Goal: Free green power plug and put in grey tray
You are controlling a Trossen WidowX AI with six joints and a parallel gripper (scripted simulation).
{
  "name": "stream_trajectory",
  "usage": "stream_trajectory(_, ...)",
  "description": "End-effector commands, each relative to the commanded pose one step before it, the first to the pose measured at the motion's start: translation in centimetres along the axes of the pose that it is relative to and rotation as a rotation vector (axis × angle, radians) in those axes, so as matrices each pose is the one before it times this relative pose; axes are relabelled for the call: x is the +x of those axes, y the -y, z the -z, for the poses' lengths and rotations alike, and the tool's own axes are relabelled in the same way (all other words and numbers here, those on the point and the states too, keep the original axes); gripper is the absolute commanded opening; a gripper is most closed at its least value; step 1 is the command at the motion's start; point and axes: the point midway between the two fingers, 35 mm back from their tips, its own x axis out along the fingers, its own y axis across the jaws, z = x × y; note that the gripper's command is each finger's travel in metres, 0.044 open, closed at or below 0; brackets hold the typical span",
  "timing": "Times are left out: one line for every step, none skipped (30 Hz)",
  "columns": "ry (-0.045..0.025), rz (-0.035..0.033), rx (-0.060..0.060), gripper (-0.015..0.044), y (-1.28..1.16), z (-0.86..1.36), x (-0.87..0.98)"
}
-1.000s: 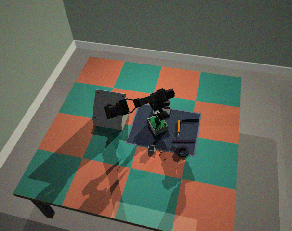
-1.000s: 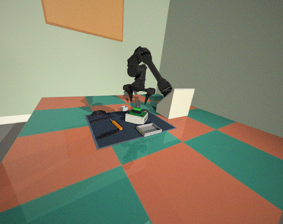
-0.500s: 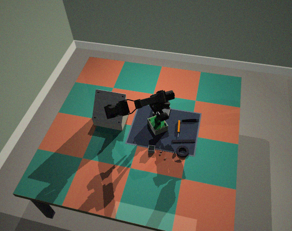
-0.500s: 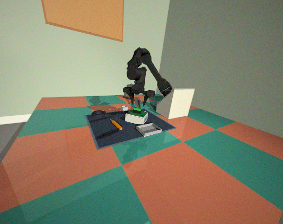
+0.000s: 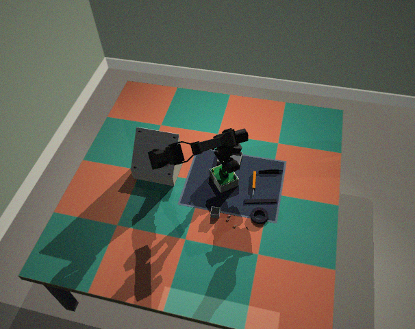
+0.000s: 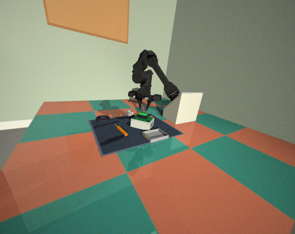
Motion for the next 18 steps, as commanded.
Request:
stream_trajectory(0.00071,-0.00087,-0.0037,0.0,-0.021,-0.026,0.034)
stream_trajectory(0.0,0.0,0.0,0.0,0.0,0.0,0.0)
stream_trajectory(0.0,0.0,0.0,0.0,0.0,0.0,0.0)
stream_trajectory(0.0,0.0,0.0,0.0,0.0,0.0,0.0)
stream_trajectory(0.0,0.0,0.0,0.0,0.0,0.0,0.0)
stream_trajectory(0.0,0.0,0.0,0.0,0.0,0.0,0.0)
stream_trajectory(0.00002,-0.00003,0.0,0.0,0.0,-0.001,-0.078)
stream_trajectory(0.00002,-0.00003,0.0,0.0,0.0,0.0,-0.079)
stream_trajectory(0.00002,-0.00003,0.0,0.0,0.0,0.0,-0.079)
stream_trajectory(0.00002,-0.00003,0.0,0.0,0.0,0.0,-0.079)
stream_trajectory(0.00001,-0.00003,0.0,0.0,0.0,0.0,-0.079)
stream_trajectory(0.00001,-0.00003,0.0,0.0,0.0,0.0,-0.079)
stream_trajectory(0.00001,-0.00003,0.0,0.0,0.0,0.0,-0.079)
stream_trajectory(0.00001,-0.00003,0.0,0.0,0.0,0.0,-0.079)
stream_trajectory(0.00001,-0.00003,0.0,0.0,0.0,0.0,-0.079)
stream_trajectory(0.00001,-0.00003,0.0,0.0,0.0,0.0,-0.079)
stream_trajectory(0.00001,-0.00003,0.0,0.0,0.0,0.0,-0.079)
stream_trajectory(0.00001,-0.00003,0.0,0.0,0.0,0.0,-0.079)
